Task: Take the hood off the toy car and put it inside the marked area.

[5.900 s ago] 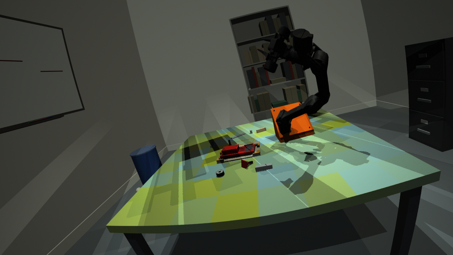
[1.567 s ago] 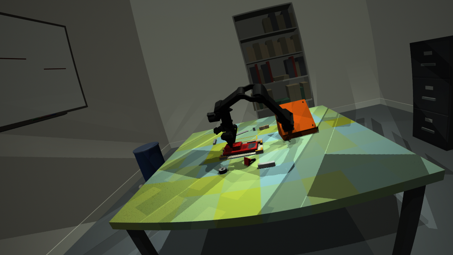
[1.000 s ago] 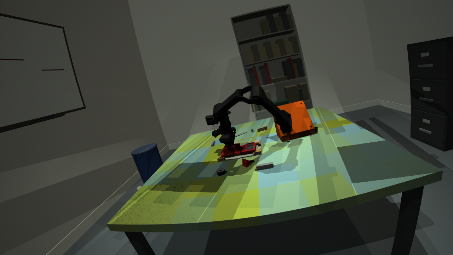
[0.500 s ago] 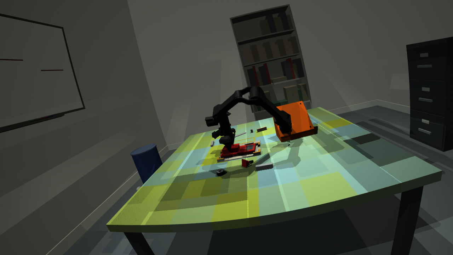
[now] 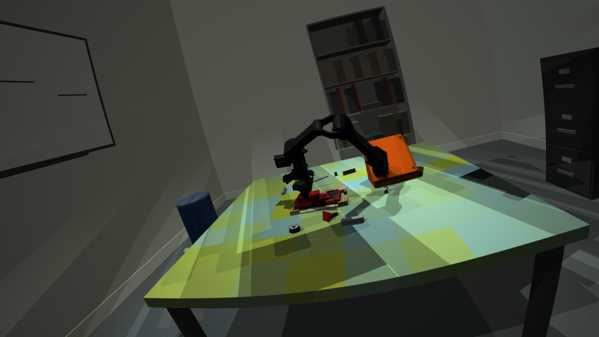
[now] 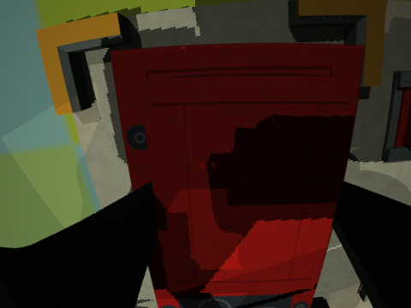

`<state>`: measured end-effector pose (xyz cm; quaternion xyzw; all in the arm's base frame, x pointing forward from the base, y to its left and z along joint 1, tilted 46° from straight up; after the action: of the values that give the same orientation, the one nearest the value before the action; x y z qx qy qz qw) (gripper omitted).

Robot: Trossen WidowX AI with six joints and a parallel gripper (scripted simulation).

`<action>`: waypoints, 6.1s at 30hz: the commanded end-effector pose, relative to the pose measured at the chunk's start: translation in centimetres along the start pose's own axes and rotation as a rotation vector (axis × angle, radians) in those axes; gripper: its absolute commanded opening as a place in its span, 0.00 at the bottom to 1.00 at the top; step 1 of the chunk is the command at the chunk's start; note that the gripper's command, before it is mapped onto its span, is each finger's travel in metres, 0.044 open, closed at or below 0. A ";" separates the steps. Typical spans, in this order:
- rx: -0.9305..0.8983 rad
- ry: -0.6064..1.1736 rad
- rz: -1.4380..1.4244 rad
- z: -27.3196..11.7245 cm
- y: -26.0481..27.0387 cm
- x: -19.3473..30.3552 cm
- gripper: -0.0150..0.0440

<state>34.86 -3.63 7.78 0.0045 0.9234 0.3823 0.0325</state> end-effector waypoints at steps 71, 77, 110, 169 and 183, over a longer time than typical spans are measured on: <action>0.028 0.000 0.005 -7.5 -15.0 4.1 0.25; 0.017 0.002 0.001 -7.5 -19.0 6.5 0.25; 0.016 0.001 0.001 -5.0 -19.5 6.6 0.25; 0.013 0.001 0.000 0.3 -19.4 6.9 0.25; 0.013 0.001 0.000 0.7 -19.4 6.8 0.25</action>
<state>28.34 -16.83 -6.73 0.0036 0.9263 0.3754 0.0315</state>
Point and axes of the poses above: the point midway between the two fingers, 35 mm back from their tips, its own z axis out along the fingers, its own y axis across the jaws, x = y × z, the point moved 6 cm from there along -z, back along the fingers, and after that the axes turned 12 degrees about -z, right-handed, at the moved point
